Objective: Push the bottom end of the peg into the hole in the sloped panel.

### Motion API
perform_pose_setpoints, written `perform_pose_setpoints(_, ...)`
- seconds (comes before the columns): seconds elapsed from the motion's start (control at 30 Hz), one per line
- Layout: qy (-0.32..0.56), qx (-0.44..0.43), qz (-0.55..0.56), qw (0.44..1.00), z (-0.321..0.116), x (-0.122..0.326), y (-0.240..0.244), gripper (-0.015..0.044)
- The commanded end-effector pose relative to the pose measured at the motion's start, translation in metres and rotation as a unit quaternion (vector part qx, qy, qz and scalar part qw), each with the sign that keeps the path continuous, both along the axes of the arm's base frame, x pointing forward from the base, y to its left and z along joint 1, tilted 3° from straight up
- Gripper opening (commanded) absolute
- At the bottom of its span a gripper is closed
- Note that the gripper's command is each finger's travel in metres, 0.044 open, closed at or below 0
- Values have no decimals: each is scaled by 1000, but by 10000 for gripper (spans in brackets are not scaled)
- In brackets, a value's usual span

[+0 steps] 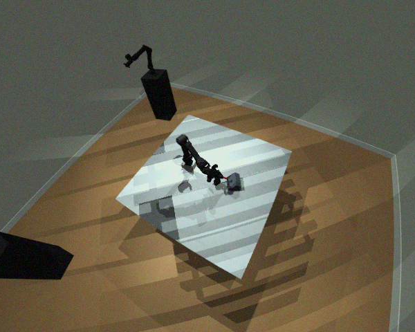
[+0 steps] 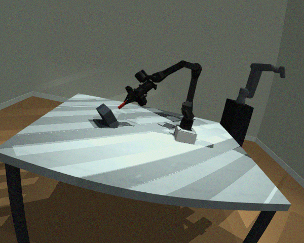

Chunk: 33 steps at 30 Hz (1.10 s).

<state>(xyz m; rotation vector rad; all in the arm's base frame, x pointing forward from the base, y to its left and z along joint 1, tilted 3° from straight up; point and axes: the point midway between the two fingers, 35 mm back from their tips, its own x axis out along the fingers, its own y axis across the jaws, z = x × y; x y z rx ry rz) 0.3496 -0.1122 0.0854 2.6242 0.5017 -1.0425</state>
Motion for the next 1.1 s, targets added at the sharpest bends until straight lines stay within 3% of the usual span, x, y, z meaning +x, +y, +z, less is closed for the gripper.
perform_pose_setpoints(0.0,3,15,-11,1000,-7,3,1,0)
perform_pose_setpoints(1.07,-7,51,-48,998,-23,19,1,0)
